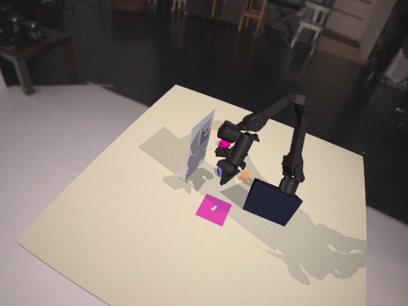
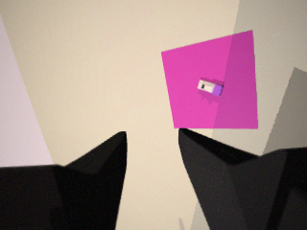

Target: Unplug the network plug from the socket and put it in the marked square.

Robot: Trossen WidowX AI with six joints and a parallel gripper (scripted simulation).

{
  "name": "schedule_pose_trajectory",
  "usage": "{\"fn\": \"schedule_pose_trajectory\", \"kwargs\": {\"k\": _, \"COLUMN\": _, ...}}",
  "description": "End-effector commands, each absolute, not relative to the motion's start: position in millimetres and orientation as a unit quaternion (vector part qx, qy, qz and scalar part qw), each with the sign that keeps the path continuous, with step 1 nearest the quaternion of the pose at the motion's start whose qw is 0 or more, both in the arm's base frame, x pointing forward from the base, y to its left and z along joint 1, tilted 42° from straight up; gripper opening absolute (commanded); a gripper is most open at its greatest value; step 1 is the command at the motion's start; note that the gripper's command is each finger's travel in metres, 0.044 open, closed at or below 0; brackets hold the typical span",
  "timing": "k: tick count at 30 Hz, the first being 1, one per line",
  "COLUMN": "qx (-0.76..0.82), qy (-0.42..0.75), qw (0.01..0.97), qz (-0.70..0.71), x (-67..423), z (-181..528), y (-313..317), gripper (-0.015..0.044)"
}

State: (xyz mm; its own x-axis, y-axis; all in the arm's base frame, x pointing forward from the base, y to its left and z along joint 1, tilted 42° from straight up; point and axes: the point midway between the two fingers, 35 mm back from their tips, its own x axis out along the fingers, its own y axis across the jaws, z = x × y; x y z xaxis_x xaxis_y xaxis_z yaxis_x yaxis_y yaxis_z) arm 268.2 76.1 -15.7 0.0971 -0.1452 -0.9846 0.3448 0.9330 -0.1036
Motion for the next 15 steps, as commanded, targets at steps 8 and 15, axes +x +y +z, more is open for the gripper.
{"fn": "schedule_pose_trajectory", "kwargs": {"k": 8, "qx": 0.079, "qy": 0.647, "qw": 0.74, "qz": -0.166, "x": 273, "z": 22, "y": 107, "gripper": 0.0156}}
{"fn": "schedule_pose_trajectory", "kwargs": {"k": 15, "qx": 0.079, "qy": 0.646, "qw": 0.741, "qz": -0.166, "x": 272, "z": 35, "y": 117, "gripper": 0.0182}}
